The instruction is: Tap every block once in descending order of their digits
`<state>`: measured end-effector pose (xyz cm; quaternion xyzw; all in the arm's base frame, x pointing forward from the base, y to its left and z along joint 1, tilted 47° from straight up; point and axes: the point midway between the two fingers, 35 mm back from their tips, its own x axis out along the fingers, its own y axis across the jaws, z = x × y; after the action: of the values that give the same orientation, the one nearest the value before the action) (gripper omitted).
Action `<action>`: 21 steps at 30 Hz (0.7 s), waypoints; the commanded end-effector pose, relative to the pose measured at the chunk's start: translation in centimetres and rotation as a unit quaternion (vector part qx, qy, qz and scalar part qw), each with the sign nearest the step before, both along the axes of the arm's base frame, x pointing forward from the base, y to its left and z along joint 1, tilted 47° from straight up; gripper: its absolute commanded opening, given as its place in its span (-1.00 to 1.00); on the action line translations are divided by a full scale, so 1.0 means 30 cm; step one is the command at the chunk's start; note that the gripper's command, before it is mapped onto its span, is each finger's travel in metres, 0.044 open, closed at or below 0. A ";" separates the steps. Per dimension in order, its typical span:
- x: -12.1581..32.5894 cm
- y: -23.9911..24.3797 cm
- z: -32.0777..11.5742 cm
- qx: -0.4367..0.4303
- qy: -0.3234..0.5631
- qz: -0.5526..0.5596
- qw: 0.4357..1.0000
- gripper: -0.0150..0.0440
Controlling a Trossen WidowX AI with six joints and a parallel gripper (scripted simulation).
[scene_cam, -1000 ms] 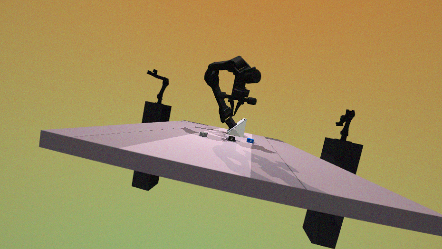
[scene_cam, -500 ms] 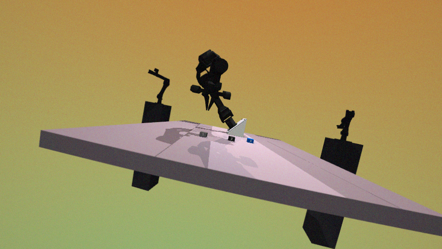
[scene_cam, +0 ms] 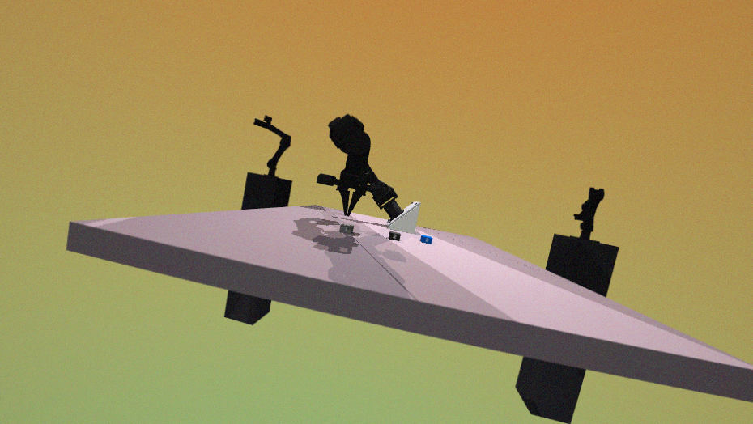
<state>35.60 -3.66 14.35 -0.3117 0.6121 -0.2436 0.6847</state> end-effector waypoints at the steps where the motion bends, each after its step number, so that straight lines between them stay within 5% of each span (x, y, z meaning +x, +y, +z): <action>1: 0.002 -0.021 -0.015 -0.002 0.000 0.001 1.000 -0.42; 21: 0.009 -0.060 -0.053 -0.001 -0.001 0.001 1.000 -0.42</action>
<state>35.89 -5.62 12.60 -0.3130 0.6112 -0.2437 0.6849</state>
